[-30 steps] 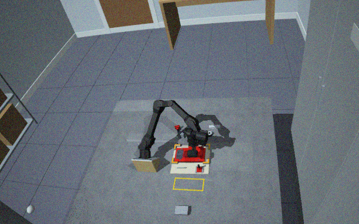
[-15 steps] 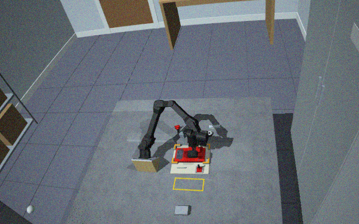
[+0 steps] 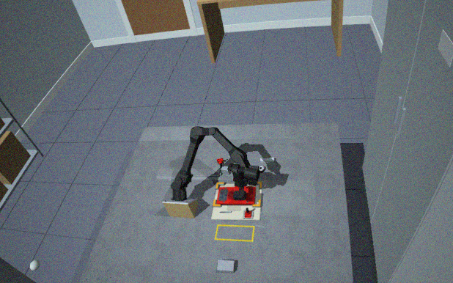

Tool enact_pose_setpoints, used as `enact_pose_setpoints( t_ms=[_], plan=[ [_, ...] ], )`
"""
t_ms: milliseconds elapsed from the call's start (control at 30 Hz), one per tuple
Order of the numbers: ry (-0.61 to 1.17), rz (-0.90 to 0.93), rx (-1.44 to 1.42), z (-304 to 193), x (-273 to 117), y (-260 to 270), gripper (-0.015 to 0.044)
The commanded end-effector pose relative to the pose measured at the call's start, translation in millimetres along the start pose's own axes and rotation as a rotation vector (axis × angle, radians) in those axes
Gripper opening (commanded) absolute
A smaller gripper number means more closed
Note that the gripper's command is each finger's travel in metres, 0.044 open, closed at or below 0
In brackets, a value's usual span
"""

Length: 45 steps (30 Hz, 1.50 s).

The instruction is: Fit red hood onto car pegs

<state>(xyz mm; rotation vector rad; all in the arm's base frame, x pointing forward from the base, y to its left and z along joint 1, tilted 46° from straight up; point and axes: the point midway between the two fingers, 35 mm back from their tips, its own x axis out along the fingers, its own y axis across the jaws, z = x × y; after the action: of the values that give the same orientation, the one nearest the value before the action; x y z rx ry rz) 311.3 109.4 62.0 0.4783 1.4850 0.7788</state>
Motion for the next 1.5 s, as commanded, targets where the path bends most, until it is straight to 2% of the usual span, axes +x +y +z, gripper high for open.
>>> enact_pose_setpoints(
  t_ms=[0, 133, 700, 833, 1033, 1467],
  plan=[
    [0.0, 0.003, 0.006, 0, 1, 0, 0.0],
    [0.0, 0.0, 0.0, 0, 0, 0, 0.0],
    [0.0, 0.0, 0.0, 0, 0, 0, 0.044],
    [0.001, -0.002, 0.001, 1, -12, -1, 0.044],
    [0.003, -0.004, 0.001, 0, -69, -1, 0.044],
    [0.003, -0.003, 0.001, 0, -71, 0, 0.044]
  ],
)
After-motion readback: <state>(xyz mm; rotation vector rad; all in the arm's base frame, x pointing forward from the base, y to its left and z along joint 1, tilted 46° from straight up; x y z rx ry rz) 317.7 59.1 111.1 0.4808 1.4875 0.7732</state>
